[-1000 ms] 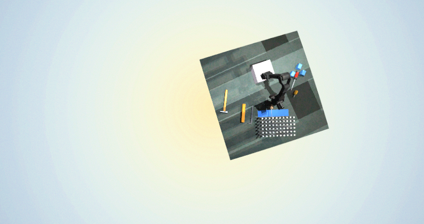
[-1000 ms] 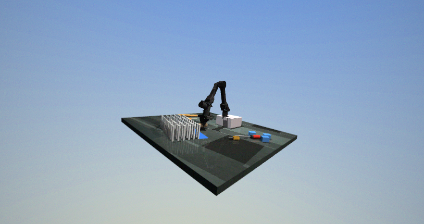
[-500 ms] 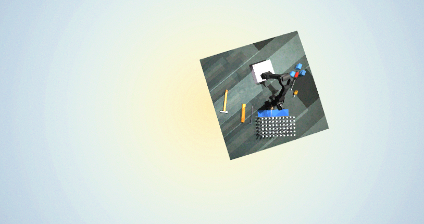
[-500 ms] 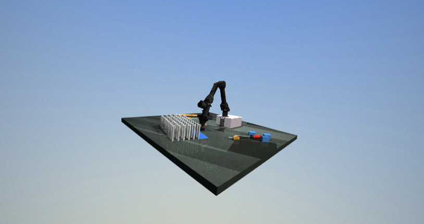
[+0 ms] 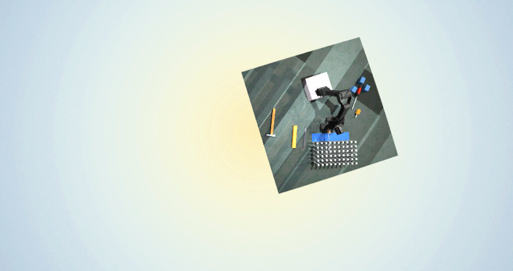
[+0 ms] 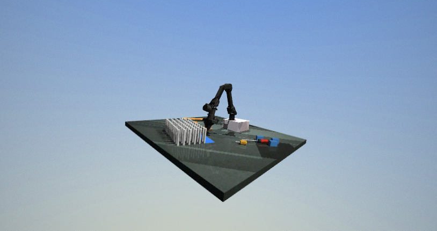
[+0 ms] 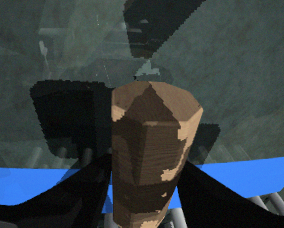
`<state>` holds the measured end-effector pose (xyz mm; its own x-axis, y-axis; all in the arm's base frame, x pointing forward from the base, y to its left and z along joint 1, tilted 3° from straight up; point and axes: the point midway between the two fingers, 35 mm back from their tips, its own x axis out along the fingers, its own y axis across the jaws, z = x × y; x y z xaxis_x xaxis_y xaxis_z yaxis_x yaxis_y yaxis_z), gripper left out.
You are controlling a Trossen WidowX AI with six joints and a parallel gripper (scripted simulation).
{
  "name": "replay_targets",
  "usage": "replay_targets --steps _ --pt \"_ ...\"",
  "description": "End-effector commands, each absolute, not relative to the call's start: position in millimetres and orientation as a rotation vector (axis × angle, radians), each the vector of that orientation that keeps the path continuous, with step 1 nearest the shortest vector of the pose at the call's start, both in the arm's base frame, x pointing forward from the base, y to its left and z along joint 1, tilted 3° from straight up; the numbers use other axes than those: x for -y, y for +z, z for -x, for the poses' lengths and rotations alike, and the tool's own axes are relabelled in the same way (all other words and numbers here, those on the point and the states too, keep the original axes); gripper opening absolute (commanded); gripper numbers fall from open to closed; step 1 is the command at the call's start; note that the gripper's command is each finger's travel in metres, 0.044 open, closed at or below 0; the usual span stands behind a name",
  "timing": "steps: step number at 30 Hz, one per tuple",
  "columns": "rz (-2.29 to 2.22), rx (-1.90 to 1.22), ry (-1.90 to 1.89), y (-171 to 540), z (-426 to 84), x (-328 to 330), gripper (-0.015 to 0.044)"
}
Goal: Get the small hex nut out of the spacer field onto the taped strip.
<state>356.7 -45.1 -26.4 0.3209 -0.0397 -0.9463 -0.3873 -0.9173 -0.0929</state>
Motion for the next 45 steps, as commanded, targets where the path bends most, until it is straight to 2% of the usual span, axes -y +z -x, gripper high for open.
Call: replay_targets --steps 1,45 --pt "2.291 -0.377 1.625 -26 -361 46 0.0000" --pt "2.294 -0.378 1.623 -25 -384 56 0.0000"
